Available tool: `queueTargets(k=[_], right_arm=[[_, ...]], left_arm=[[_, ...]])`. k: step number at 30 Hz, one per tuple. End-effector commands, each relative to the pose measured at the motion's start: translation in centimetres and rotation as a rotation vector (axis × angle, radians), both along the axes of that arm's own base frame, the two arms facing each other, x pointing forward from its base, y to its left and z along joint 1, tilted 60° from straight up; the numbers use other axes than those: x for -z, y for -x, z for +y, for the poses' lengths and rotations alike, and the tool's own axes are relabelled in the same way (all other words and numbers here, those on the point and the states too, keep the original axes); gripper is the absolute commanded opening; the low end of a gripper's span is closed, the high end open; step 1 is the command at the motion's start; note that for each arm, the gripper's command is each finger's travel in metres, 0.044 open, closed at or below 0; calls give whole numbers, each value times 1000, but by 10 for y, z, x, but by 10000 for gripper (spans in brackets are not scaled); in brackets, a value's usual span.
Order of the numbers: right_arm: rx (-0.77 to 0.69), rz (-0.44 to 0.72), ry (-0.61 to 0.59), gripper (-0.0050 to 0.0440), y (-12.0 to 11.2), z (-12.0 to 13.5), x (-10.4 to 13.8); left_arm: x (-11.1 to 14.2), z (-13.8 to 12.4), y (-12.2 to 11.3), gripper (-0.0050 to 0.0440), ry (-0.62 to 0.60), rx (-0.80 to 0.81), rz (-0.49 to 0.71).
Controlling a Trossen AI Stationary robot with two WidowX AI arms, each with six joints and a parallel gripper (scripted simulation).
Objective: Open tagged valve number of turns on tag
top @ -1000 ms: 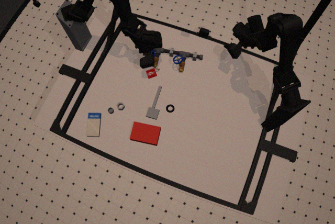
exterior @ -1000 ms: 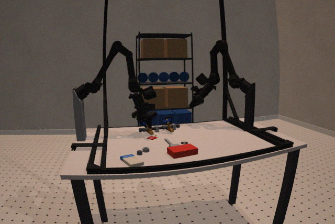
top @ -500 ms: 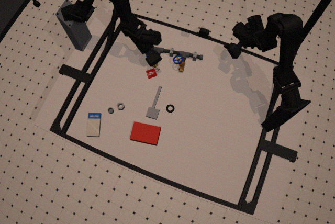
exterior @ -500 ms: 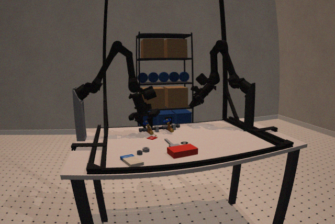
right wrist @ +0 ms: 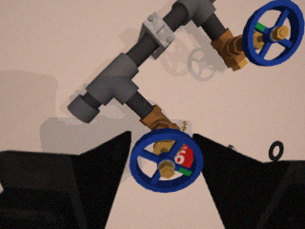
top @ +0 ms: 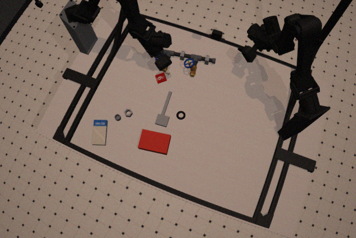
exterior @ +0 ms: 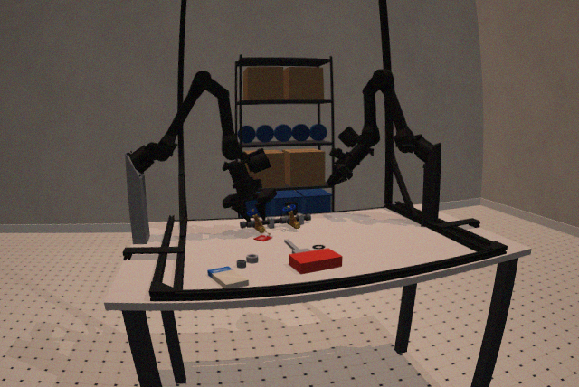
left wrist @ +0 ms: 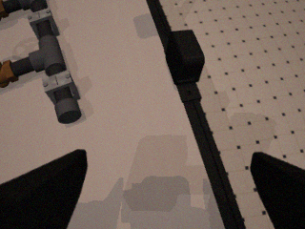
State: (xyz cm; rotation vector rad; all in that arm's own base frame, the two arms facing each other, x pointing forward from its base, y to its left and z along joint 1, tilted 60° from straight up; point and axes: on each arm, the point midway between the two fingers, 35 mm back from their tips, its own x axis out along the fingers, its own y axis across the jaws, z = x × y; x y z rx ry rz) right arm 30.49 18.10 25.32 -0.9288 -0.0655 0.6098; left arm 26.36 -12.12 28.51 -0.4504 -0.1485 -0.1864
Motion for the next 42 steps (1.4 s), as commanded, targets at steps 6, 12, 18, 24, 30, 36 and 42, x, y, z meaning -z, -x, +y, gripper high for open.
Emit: queueTargets(k=[6, 12, 18, 24, 30, 36, 42], right_arm=[[48, 122, -196, 400, 0, 0, 0], [100, 255, -409, 400, 0, 0, 0], [157, 402, -644, 400, 0, 0, 0], [205, 524, -840, 400, 0, 0, 0], [265, 679, -1087, 400, 0, 0, 0], [323, 825, -1322, 400, 0, 0, 0], [348, 889, -1424, 400, 0, 0, 0]], left_arm=[[0, 0, 0, 400, 0, 0, 0], [0, 0, 0, 400, 0, 0, 0], [0, 0, 0, 400, 0, 0, 0], [0, 0, 0, 400, 0, 0, 0], [0, 0, 0, 400, 0, 0, 0], [0, 0, 0, 400, 0, 0, 0], [0, 0, 0, 400, 0, 0, 0]])
